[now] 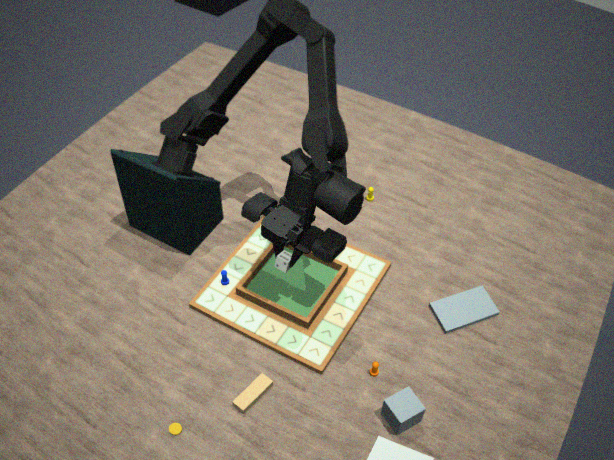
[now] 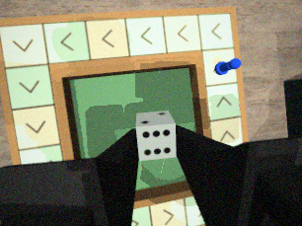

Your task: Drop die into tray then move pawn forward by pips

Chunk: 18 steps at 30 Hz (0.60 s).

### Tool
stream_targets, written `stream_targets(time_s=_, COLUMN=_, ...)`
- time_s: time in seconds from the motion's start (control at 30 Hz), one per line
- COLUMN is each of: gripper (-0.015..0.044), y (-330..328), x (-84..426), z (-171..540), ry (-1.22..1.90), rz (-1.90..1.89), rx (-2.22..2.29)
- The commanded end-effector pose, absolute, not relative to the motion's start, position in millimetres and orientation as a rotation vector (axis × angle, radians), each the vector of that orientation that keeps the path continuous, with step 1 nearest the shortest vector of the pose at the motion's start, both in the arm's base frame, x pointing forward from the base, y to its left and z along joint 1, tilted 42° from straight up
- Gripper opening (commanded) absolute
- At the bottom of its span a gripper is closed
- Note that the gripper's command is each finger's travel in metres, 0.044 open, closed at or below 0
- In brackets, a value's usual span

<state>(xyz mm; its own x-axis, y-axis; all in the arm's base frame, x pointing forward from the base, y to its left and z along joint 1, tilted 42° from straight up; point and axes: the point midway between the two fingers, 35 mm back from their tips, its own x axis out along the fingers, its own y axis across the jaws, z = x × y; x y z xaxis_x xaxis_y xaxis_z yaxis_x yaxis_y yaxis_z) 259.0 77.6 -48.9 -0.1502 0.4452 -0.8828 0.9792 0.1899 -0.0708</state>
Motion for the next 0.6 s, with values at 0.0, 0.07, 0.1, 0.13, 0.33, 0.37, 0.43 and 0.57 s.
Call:
stream_targets(time_s=0.0, gripper=0.0, y=77.8, x=255.2, z=-53.0, ry=1.611, rz=-1.0, rx=1.239)
stream_targets(time_s=0.07, gripper=0.0, y=77.8, x=254.7, z=-53.7, ry=1.558, rz=-1.035, rx=1.195)
stream_targets(time_s=0.1, gripper=0.0, y=77.7, x=254.6, z=-53.9, ry=1.529, rz=-1.05, rx=1.174)
stream_targets(time_s=0.13, gripper=0.0, y=77.6, x=254.7, z=-53.9, ry=1.5, rz=-1.065, rx=1.155)
stream_targets(time_s=0.33, gripper=0.0, y=77.9, x=254.9, z=-54.2, ry=1.308, rz=-1.126, rx=1.056)
stream_targets(time_s=0.37, gripper=0.0, y=78.0, x=255.0, z=-54.0, ry=1.274, rz=-1.132, rx=1.043)
stream_targets(time_s=0.43, gripper=0.0, y=78.4, x=255.6, z=-53.2, ry=1.21, rz=-1.139, rx=1.023)
stream_targets(time_s=0.57, gripper=0.0, y=78.6, x=255.8, z=-52.8, ry=1.187, rz=-1.141, rx=1.016)
